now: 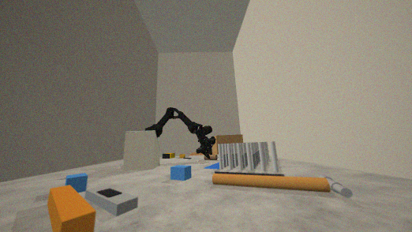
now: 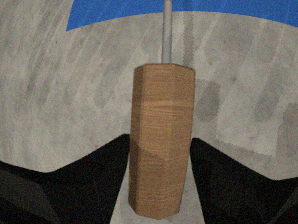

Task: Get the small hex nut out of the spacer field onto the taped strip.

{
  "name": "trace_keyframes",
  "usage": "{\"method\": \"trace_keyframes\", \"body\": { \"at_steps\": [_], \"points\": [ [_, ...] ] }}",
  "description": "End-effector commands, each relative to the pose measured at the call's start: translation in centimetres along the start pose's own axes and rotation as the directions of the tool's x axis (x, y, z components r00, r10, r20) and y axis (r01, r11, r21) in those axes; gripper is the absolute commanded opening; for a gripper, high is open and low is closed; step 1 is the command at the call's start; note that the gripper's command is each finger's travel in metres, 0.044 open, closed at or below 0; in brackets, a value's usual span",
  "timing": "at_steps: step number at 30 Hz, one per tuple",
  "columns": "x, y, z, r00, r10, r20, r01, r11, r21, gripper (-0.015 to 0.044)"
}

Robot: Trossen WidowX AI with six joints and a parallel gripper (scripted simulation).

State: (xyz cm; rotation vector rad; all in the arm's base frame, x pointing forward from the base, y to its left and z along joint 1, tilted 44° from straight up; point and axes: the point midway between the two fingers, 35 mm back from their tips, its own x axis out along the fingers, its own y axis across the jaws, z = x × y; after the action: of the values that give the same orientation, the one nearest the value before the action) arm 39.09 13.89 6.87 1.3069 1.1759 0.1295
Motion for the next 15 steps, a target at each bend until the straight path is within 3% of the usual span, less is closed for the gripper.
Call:
{"method": "trace_keyframes", "body": {
  "at_steps": [1,15],
  "points": [
    [-0.19,-0.04,-0.45,1.0,0.0,0.003,0.0,1.0,0.005,0.0],
    [-0.46,-0.03,-1.37,1.0,0.0,0.002,0.0,1.0,0.005,0.0]
  ]
}}
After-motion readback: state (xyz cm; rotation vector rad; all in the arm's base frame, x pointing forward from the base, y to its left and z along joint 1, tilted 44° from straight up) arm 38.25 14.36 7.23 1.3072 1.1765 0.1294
